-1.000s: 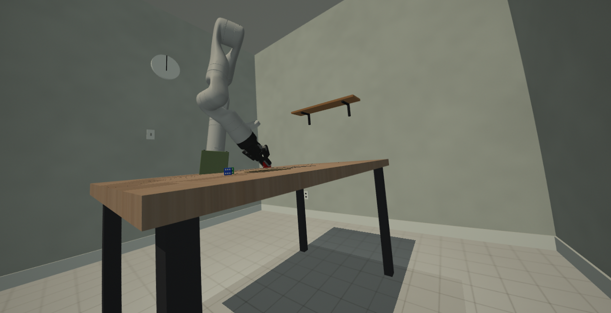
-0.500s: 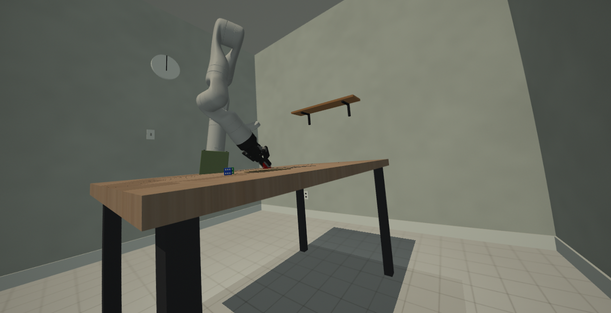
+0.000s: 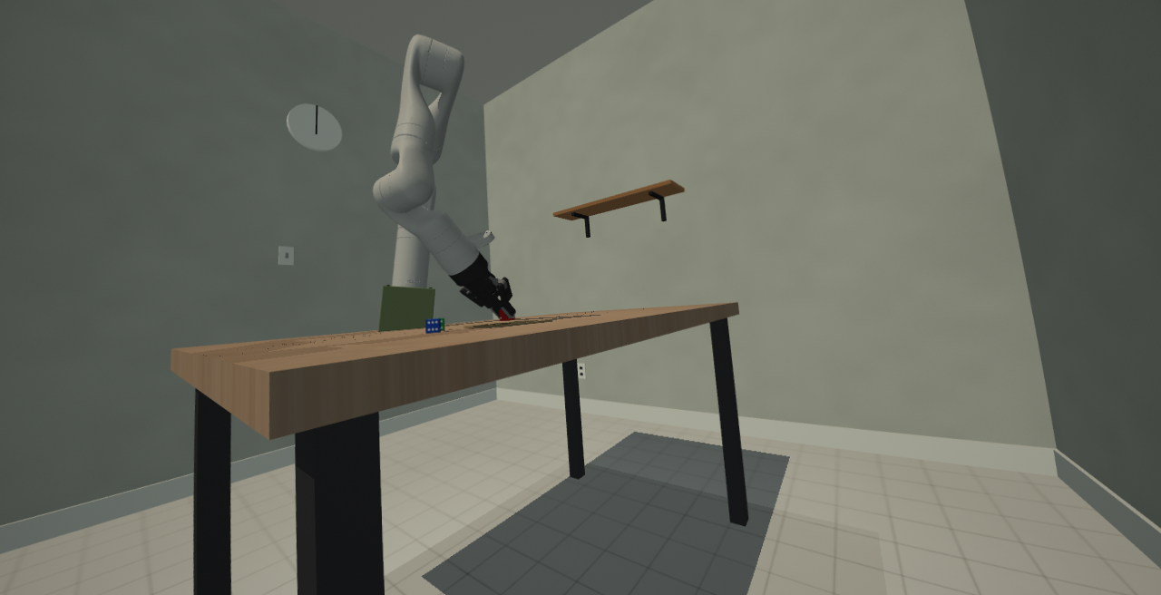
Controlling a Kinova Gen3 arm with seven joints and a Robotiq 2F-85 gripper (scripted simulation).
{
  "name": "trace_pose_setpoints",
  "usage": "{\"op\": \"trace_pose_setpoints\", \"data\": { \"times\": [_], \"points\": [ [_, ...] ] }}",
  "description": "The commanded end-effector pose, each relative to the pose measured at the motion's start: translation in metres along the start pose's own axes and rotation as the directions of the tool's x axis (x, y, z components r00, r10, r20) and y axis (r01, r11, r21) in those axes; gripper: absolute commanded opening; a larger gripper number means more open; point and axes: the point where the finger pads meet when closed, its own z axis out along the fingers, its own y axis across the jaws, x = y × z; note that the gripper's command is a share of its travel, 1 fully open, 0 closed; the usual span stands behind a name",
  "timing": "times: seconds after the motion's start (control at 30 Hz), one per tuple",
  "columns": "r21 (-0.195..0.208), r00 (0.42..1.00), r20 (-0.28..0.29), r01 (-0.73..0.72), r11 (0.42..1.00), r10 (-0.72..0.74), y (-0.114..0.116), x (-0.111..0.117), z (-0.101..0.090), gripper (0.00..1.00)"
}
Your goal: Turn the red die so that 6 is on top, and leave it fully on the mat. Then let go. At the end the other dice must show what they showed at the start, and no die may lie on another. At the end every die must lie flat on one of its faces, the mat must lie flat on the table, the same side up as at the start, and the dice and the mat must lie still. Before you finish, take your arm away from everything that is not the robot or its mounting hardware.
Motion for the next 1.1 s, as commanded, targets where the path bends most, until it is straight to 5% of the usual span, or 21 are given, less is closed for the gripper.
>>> {"op": "trace_pose_setpoints", "data": {
  "times": [0.0,1.07],
  "points": [
    [-0.001,1.000,0.000,0.001,1.000,-0.001,0.0005,0.0003,-0.0006,0.21],
    [-0.001,1.000,0.000,0.001,1.000,-0.001,0.0006,-0.0021,0.0019,0.21]
  ]
}}
